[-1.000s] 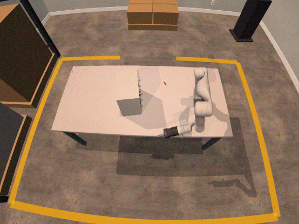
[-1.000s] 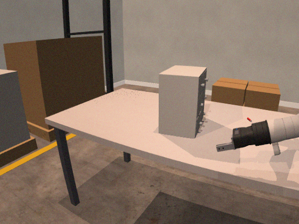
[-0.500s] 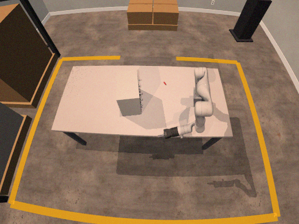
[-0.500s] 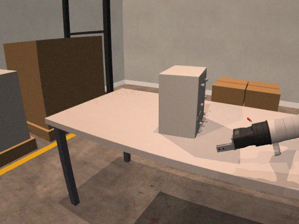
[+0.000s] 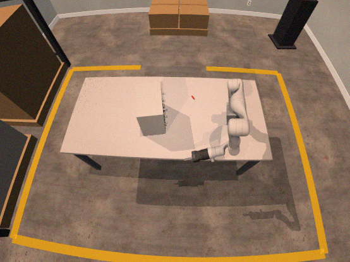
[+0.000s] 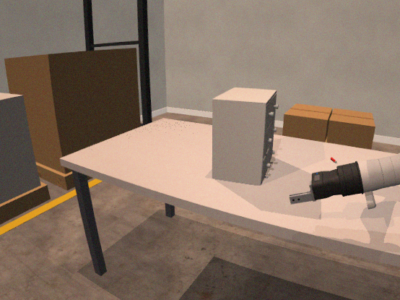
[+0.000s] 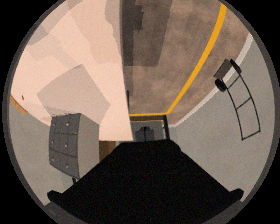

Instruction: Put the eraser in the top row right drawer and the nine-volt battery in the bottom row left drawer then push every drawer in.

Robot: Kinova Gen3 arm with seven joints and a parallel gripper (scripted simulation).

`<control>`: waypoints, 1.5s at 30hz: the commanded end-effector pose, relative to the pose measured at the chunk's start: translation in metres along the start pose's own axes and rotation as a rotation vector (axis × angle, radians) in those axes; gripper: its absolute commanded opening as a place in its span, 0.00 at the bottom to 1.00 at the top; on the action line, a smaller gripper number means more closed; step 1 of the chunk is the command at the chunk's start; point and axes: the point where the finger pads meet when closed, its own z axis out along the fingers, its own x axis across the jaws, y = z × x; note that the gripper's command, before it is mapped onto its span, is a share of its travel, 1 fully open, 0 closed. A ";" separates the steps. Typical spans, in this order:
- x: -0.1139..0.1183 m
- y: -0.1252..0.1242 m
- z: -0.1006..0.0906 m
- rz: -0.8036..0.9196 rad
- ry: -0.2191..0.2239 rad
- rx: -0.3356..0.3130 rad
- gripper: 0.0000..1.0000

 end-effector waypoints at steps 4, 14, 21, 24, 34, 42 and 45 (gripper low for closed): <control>0.002 0.001 -0.002 0.004 -0.001 0.003 0.00; 0.002 0.002 -0.002 0.003 -0.002 0.007 0.00; 0.001 0.003 -0.003 0.001 -0.002 0.015 0.00; 0.001 0.003 -0.004 -0.001 -0.003 0.022 0.00; 0.001 0.005 -0.006 0.003 -0.002 0.053 0.00; 0.000 0.008 -0.011 -0.010 -0.002 0.104 0.00; 0.000 0.009 -0.013 -0.013 -0.002 0.129 0.00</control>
